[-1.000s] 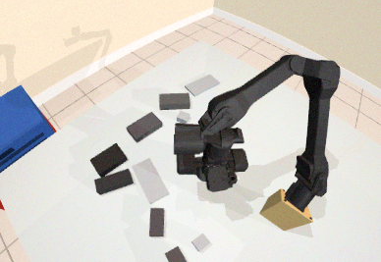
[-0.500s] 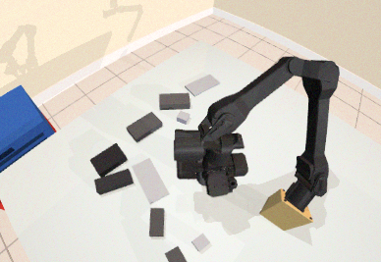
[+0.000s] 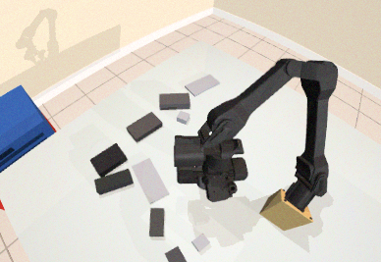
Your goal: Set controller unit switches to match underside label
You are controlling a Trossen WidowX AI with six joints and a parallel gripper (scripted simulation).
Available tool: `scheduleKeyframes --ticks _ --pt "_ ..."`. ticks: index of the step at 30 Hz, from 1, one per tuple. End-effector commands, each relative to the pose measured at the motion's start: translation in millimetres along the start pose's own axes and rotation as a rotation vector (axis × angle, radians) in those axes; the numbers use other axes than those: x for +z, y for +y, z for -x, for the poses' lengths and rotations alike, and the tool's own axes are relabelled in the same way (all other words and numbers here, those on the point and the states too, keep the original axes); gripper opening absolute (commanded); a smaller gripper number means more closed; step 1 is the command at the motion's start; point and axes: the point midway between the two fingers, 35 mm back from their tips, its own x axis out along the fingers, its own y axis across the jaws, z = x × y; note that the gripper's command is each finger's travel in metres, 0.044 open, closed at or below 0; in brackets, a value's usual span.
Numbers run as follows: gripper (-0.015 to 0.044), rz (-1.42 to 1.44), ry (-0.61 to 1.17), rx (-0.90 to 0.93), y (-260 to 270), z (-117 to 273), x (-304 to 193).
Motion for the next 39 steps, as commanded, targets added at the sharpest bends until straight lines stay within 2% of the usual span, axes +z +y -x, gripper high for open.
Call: scheduleKeyframes --ticks 1,39 --pt "0.0338 -0.007 0.008 0.018 4 -8 0" --pt "0.0338 -0.007 0.008 0.018 4 -30 19"
